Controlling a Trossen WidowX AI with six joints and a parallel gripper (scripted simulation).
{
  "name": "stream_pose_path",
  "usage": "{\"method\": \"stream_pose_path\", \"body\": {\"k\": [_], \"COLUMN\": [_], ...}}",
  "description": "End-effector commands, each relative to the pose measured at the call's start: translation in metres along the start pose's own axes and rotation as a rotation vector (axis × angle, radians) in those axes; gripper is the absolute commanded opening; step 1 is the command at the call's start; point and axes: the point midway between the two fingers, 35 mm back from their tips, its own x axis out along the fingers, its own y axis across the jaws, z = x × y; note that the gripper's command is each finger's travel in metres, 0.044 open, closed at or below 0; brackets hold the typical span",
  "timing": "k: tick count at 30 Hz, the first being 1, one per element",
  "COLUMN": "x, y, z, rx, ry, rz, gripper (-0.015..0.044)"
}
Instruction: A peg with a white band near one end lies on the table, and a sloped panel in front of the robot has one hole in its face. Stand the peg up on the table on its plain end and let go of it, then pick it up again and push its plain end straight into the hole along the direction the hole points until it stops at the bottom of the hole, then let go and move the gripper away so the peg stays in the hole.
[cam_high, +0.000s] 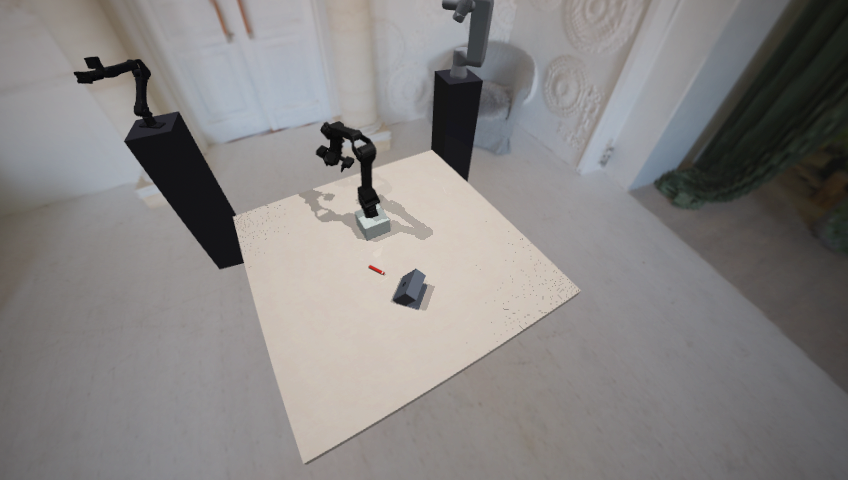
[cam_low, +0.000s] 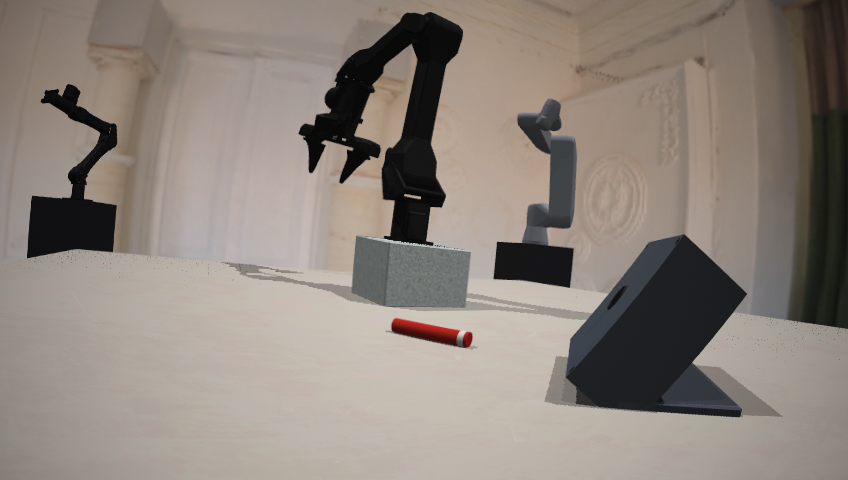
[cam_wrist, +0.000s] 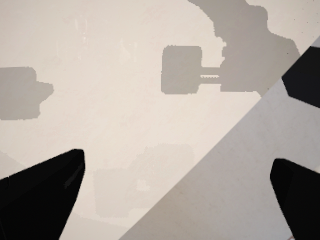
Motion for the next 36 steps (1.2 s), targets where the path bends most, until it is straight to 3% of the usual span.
{"method": "stream_pose_path", "body": {"k": [1, 10, 17, 27, 36], "x": [0.000, 0.019, 0.029, 0.032, 0.027], "y": [-0.001, -0.034, -0.027, 0.031, 0.129], "z": [0.001, 0.103, 0.203, 0.330, 0.414], "rx": [0.002, -0.148, -0.359, -0.603, -0.818], "ry": [0.001, -0.069, -0.139, -0.196, -0.226], "rz": [-0.001, 0.016, 0.060, 0.112, 0.157], "gripper": [0.0426, 0.0440, 0.0440, 0.0440, 0.0440]}}
